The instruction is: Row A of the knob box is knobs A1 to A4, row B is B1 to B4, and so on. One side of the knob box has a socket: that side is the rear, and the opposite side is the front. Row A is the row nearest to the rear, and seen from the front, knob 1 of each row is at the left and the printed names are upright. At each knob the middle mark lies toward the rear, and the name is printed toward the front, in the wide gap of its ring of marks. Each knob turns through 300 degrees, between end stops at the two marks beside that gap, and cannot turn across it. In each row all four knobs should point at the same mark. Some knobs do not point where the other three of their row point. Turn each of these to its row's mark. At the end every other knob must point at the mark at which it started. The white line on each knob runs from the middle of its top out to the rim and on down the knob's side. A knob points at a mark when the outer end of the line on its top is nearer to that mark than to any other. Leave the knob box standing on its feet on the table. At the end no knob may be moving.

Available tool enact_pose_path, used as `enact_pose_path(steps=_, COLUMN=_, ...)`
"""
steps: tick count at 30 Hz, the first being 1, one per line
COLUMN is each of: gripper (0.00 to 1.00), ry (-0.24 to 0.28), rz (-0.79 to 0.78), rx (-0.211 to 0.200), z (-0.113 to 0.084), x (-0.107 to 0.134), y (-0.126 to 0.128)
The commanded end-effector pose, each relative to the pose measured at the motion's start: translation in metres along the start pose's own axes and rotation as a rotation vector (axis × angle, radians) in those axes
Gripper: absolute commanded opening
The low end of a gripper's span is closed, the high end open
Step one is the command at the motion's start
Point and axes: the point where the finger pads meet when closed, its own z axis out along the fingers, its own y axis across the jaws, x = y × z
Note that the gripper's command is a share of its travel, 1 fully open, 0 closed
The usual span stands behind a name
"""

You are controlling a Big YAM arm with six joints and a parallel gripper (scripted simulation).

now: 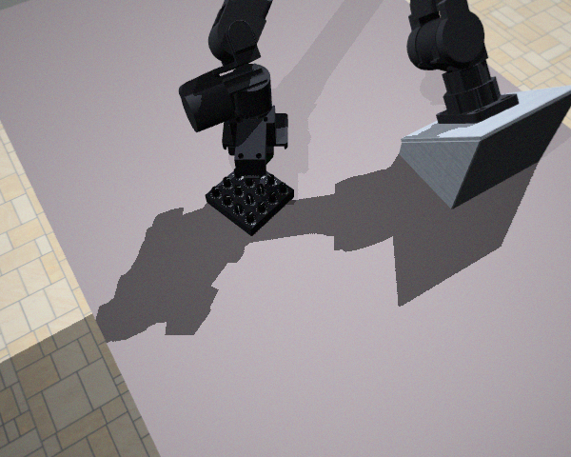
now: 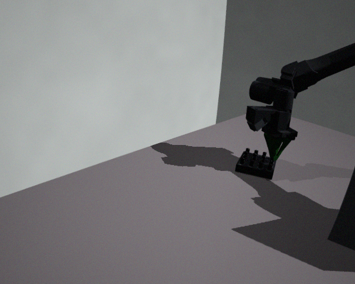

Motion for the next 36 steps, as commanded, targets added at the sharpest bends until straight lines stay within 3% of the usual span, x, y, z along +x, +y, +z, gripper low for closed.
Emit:
enact_pose_path(steps=1, gripper=0.08, ry=-0.028, rz=0.157, rx=0.027, z=-0.0041, x=-0.0088, y=-0.0190)
enact_pose_path(steps=36, gripper=0.08, ry=-0.030, rz=0.691, rx=0.025, z=-0.0039, x=-0.0062, y=-0.0232)
